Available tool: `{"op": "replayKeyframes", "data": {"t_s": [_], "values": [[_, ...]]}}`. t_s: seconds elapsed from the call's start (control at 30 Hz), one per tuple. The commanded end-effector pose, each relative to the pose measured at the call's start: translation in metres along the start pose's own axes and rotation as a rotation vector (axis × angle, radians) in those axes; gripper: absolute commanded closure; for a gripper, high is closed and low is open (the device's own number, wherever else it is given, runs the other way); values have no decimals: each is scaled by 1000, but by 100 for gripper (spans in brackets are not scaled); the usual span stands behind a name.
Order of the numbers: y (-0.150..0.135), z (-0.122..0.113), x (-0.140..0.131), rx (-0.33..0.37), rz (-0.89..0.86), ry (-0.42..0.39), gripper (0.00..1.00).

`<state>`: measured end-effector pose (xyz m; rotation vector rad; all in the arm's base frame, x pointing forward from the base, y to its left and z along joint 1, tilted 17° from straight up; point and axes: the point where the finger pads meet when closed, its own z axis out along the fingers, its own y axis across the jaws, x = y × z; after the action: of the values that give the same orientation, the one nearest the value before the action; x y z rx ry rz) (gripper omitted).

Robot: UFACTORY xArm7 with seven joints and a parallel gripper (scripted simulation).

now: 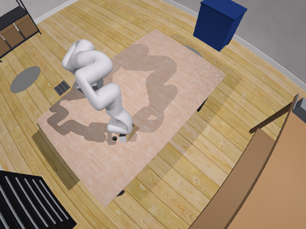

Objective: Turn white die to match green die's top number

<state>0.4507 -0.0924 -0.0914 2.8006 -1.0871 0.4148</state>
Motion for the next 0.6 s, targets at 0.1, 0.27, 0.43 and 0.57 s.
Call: {"op": "replayKeyframes", "data": {"t_s": [0.1, 0.27, 0.43, 0.57], "values": [[-1, -42, 1, 2, 0, 2, 79], [-1, -78, 1, 2, 0, 2, 79], [-1, -92, 1, 2, 0, 2, 79], [-1, -98, 1, 2, 0, 2, 79]]}}
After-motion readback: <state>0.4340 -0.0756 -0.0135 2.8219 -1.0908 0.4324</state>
